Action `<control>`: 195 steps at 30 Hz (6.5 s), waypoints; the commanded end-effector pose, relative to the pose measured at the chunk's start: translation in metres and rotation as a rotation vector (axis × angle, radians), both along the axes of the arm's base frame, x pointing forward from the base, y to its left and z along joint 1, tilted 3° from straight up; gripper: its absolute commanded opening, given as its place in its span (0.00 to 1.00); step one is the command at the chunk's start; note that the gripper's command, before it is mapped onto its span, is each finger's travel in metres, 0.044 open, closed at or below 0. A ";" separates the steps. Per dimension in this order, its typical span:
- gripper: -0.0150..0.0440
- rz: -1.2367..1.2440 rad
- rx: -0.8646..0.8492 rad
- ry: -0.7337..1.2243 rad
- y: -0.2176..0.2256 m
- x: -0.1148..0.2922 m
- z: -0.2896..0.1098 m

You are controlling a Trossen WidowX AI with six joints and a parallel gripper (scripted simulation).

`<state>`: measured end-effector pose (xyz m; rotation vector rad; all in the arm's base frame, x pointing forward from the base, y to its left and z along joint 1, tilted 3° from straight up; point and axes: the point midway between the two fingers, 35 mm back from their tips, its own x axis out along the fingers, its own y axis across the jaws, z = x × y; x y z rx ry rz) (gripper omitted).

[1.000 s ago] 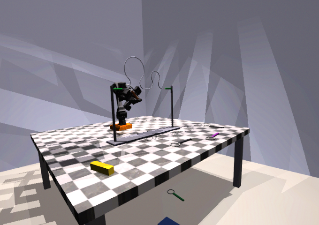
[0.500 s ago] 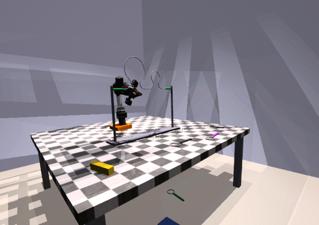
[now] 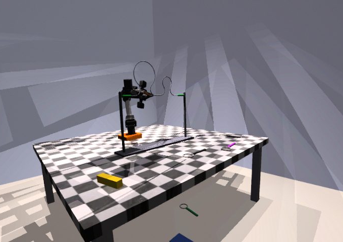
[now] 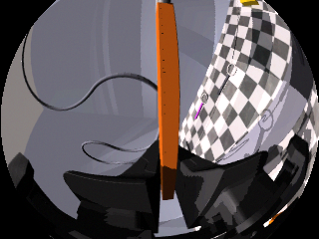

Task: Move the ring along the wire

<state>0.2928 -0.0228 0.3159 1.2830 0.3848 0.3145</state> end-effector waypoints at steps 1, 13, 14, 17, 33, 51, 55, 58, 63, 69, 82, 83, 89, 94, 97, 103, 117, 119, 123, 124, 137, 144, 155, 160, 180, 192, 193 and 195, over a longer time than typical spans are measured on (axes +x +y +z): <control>0.00 0.008 0.064 -0.011 0.004 -0.002 0.013; 0.00 0.011 0.292 -0.021 0.007 -0.002 0.047; 0.00 0.011 0.313 -0.022 0.007 -0.002 0.050; 0.00 0.012 0.379 -0.025 0.006 -0.003 0.060; 0.00 0.020 0.723 -0.039 -0.009 -0.005 0.111; 0.00 0.026 0.879 -0.043 -0.030 -0.006 0.141; 0.00 0.026 0.861 -0.041 -0.031 -0.006 0.142; 0.00 0.026 0.841 -0.039 -0.032 -0.006 0.143; 0.00 0.026 0.794 -0.036 -0.032 -0.006 0.143; 0.00 0.025 0.726 -0.032 -0.031 -0.006 0.141; 0.00 0.023 0.574 -0.021 -0.029 -0.006 0.137; 0.00 0.023 0.561 -0.020 -0.029 -0.006 0.137; 0.00 0.021 0.485 -0.015 -0.028 -0.006 0.135; 0.00 0.020 0.421 -0.010 -0.028 -0.006 0.133; 0.00 0.019 0.383 -0.007 -0.028 -0.006 0.132; 0.00 0.018 0.307 -0.001 -0.027 -0.006 0.130; 0.00 0.013 0.130 0.013 -0.028 -0.006 0.124; 0.00 0.012 0.105 0.016 -0.028 -0.006 0.124; 0.00 0.010 0.054 0.020 -0.028 -0.006 0.122; 0.00 0.010 0.042 0.021 -0.028 -0.006 0.122; 0.00 0.003 -0.123 0.035 -0.029 -0.006 0.117; 0.00 -0.001 -0.211 0.043 -0.030 -0.006 0.114; 0.00 -0.009 -0.350 0.055 -0.032 -0.006 0.111; 0.00 -0.013 -0.413 0.060 -0.033 -0.006 0.109; 0.00 -0.032 -0.676 0.082 -0.039 -0.006 0.103; 0.00 -0.044 -0.828 0.093 -0.043 -0.006 0.101; 0.00 -0.045 -0.841 0.094 -0.043 -0.006 0.101; 0.00 -0.047 -0.866 0.096 -0.044 -0.006 0.100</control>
